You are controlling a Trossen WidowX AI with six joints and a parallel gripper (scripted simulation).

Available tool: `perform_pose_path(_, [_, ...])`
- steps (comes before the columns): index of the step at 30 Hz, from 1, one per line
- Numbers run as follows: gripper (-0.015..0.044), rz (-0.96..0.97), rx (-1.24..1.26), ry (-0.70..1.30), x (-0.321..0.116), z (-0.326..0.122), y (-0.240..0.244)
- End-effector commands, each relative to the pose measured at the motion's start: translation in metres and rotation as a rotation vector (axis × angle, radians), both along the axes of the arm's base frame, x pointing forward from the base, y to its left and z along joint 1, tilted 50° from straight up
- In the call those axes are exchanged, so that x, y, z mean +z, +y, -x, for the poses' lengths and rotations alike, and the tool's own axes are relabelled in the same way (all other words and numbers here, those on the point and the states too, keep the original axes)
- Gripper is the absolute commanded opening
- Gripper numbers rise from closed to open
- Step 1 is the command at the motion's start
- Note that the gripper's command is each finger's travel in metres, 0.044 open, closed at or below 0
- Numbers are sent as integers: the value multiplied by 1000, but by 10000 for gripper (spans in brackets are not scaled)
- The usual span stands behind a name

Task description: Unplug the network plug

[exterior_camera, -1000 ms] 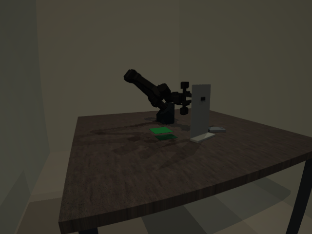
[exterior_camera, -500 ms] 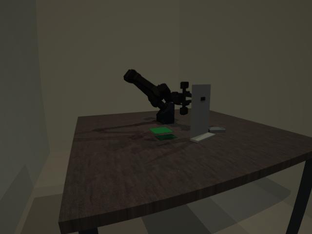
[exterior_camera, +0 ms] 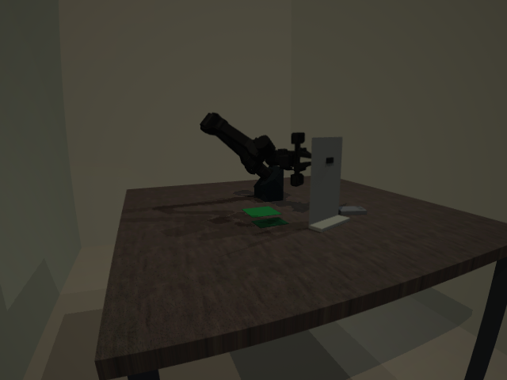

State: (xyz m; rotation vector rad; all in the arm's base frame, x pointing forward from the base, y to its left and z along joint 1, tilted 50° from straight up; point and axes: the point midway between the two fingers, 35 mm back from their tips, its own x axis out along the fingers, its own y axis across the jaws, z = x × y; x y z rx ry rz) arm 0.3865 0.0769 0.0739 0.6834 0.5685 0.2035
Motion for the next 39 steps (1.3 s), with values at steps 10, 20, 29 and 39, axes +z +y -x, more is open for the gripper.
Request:
perform_pose_path(10, [0, -1, 0, 2, 2, 8, -2])
perform_pose_path(20, [0, 0, 0, 3, 3, 13, -3])
perform_pose_path(29, [0, 0, 0, 3, 4, 17, -4])
perform_pose_path(39, [0, 0, 0, 3, 6, 22, -5])
